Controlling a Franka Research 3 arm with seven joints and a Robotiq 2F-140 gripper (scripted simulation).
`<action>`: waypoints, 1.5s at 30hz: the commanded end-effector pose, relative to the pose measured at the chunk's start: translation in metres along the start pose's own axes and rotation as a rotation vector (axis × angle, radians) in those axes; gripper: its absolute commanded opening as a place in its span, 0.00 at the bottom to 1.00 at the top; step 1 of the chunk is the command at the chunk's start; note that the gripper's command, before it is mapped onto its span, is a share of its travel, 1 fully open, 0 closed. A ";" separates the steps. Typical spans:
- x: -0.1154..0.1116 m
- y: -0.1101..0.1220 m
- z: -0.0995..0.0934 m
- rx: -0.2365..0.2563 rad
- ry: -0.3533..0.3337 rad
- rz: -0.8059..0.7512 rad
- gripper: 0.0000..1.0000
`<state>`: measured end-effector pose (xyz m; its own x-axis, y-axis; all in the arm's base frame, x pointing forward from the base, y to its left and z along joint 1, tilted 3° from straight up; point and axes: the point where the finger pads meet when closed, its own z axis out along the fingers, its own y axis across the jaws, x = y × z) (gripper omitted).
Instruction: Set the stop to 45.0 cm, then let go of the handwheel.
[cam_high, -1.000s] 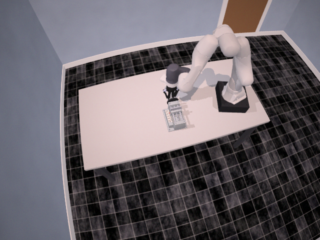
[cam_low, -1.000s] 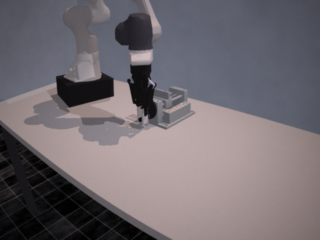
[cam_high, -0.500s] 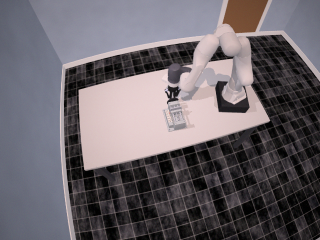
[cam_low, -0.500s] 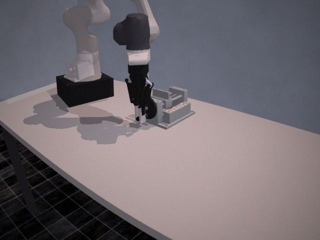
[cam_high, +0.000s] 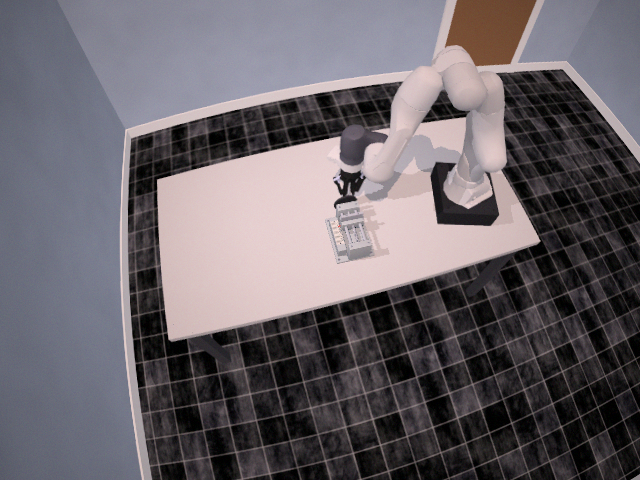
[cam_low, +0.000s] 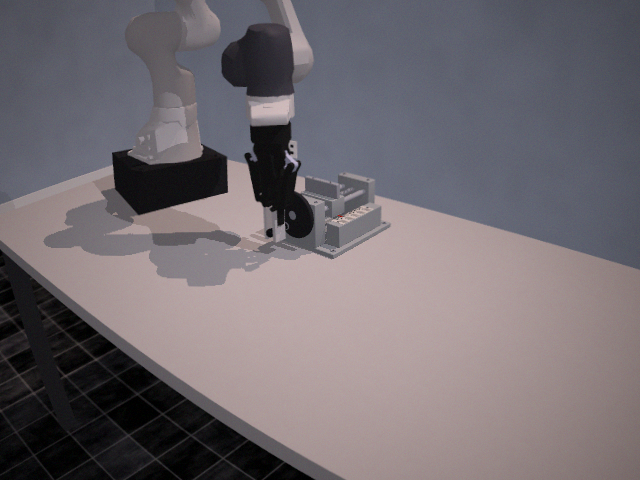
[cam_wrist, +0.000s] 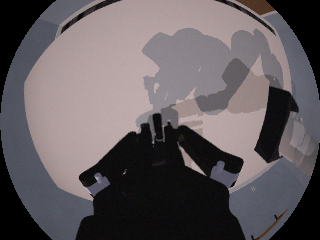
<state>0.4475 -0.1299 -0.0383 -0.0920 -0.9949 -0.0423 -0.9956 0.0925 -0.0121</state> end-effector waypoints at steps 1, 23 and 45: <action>0.000 0.004 -0.002 -0.001 -0.001 -0.005 0.04; 0.000 0.014 -0.028 -0.001 -0.001 -0.005 0.04; 0.000 -0.016 -0.062 -0.001 -0.001 -0.005 0.04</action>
<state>0.4495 -0.1328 0.0193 -0.0819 -0.9954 -0.0488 -0.9966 0.0819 0.0015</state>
